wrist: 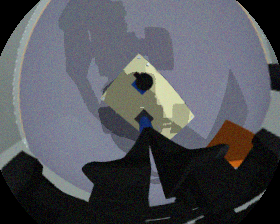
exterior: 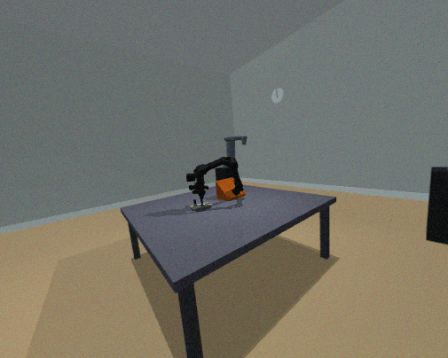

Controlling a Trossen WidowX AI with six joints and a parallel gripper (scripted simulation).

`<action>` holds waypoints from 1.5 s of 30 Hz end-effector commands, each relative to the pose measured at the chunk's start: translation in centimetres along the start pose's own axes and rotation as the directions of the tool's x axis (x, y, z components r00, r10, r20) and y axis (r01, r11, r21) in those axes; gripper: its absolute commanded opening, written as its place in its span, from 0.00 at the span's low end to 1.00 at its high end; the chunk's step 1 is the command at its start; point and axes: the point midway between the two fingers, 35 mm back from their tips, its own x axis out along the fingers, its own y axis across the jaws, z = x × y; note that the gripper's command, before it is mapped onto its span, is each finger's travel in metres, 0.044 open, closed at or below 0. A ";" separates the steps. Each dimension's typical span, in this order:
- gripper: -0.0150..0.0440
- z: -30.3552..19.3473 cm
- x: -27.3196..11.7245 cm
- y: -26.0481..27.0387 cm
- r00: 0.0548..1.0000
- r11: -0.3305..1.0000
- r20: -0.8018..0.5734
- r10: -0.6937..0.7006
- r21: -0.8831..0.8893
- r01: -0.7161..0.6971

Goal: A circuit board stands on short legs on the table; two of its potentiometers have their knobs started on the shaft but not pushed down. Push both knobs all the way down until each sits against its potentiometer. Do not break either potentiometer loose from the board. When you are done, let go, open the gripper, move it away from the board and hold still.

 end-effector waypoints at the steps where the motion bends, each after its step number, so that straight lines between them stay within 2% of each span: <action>1: 0.25 -0.2 2.0 0.4 1.000 1.000 -0.027 -0.016 -0.022 0.016; 45: 0.25 -0.1 1.4 0.4 1.000 1.000 -0.026 -0.017 -0.022 0.016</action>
